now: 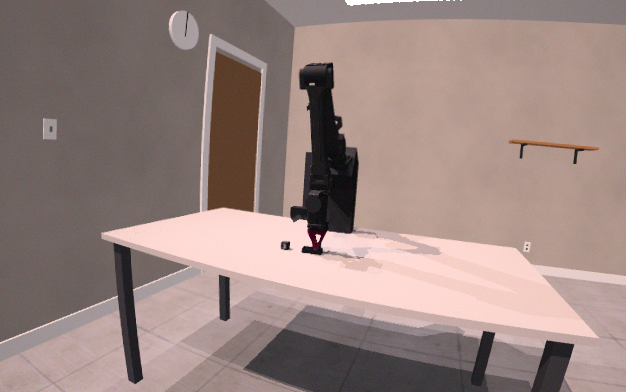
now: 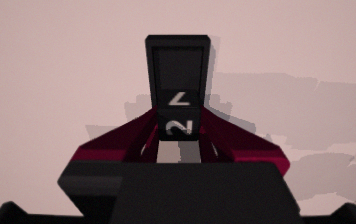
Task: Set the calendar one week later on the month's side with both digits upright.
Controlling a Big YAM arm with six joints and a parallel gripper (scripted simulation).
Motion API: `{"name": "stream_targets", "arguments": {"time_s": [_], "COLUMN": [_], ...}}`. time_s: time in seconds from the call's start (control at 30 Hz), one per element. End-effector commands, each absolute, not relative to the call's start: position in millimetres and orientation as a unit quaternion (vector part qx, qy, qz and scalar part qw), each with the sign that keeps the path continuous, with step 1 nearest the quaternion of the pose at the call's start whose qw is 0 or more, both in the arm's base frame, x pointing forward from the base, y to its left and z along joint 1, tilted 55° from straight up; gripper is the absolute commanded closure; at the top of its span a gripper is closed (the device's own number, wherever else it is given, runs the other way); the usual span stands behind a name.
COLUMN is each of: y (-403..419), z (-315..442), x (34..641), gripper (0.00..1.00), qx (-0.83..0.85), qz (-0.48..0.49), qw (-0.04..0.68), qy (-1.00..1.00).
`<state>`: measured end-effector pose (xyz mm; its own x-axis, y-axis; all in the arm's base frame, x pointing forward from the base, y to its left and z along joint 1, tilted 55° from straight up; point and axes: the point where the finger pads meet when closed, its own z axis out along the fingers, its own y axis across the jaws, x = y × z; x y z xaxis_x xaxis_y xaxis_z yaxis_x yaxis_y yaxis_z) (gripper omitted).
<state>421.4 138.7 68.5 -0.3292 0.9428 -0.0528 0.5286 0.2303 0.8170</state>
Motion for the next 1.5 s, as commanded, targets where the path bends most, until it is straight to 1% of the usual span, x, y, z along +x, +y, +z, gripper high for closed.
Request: {"name": "stream_targets", "arguments": {"time_s": [0.0, 1.47], "y": [131.5, 129.3], "z": [70.9, 70.9], "x": [422.2, 415.3], "gripper": [0.75, 0.75], "qx": [0.504, 0.505], "qz": [0.364, 0.361], "qw": [0.294, 0.291], "qy": [0.726, 0.728]}}
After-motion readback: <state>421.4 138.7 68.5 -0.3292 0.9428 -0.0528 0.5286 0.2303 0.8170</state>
